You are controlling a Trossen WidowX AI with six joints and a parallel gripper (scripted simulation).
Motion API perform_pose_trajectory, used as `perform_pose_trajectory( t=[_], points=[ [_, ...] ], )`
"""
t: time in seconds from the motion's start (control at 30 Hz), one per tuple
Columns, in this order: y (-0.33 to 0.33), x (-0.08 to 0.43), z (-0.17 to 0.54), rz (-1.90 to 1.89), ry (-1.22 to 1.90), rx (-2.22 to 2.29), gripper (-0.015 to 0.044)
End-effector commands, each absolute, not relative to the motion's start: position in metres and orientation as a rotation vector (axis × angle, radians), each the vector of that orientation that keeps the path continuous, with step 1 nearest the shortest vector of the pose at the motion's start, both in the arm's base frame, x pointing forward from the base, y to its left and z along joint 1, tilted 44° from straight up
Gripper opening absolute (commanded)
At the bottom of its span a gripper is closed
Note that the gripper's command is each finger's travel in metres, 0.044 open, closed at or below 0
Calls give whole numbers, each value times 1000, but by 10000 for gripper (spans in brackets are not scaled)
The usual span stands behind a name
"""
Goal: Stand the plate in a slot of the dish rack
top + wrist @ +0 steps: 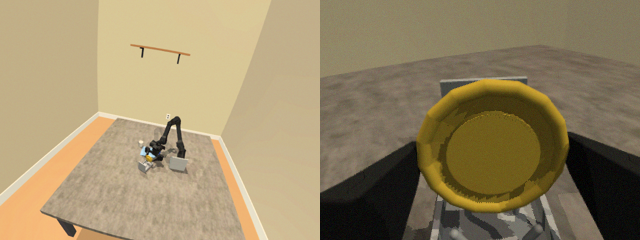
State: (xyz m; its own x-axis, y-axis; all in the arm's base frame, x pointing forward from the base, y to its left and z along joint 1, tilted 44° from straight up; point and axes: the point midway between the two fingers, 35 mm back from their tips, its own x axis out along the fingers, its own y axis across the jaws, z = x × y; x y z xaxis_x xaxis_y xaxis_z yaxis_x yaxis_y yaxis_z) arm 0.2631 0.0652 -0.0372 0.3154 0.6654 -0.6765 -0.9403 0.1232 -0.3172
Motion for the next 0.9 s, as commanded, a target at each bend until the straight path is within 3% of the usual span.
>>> perform_pose_trajectory(
  t=[0.0, 0.53, 0.87],
  points=[
    [57, 265, -48, 1219, 418, -802, 0],
    [54, 265, -50, 1215, 428, -800, 0],
    [54, 265, -50, 1217, 425, -804, 263]
  ],
)
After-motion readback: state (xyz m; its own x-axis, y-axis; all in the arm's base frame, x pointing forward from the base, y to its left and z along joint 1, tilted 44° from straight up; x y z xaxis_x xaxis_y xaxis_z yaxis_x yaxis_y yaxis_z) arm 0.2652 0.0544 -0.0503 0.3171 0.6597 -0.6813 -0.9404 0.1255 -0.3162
